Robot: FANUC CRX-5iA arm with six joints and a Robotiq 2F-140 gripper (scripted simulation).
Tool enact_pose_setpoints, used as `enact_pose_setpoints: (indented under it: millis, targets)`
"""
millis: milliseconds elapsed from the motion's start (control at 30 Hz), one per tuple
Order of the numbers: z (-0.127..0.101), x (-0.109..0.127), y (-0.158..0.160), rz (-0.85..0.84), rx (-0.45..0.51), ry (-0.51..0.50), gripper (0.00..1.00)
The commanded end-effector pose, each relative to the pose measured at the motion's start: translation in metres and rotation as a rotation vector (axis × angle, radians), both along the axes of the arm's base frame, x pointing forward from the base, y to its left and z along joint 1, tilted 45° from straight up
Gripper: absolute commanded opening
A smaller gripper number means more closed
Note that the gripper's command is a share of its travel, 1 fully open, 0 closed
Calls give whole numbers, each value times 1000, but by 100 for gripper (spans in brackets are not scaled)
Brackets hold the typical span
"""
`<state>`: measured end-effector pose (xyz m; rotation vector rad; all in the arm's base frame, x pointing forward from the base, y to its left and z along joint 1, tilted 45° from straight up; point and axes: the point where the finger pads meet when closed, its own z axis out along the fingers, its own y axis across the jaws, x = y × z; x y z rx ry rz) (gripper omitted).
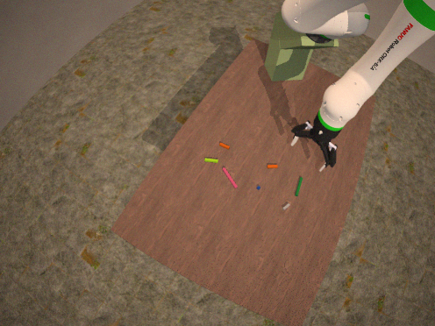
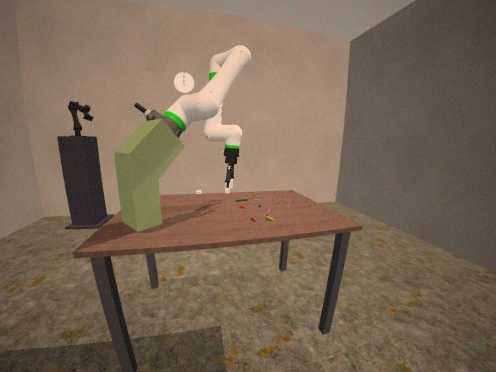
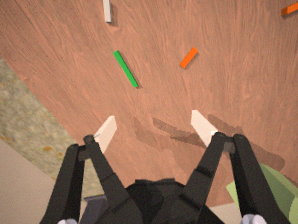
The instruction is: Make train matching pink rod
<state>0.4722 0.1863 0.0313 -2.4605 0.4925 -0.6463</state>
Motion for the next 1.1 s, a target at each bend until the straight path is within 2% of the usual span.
enact_pose_setpoints:
  millis: [0, 133, 167, 433, 467, 600, 633, 833, 867, 1000, 1033, 1067]
  targets:
    - [-4, 0, -3, 29, -22, -25, 100]
    - [-4, 0, -3, 29, -22, -25, 100]
    - [-13, 0, -10, 89, -66, -60, 100]
    - [-13, 0, -10, 89, -66, -60, 100]
    - [-21, -1, -16, 149, -109, -95, 100]
    - [-21, -1, -16, 149, -109, -95, 100]
    - [-29, -3, -23, 207, -152, -130, 100]
    - [-29, -3, -23, 207, -152, -130, 100]
    - [-36, -4, -30, 263, -194, -164, 100]
    - [-36, -4, -30, 263, -194, -164, 100]
    - [-43, -6, -37, 316, -235, -198, 100]
    - [-43, -6, -37, 316, -235, -198, 100]
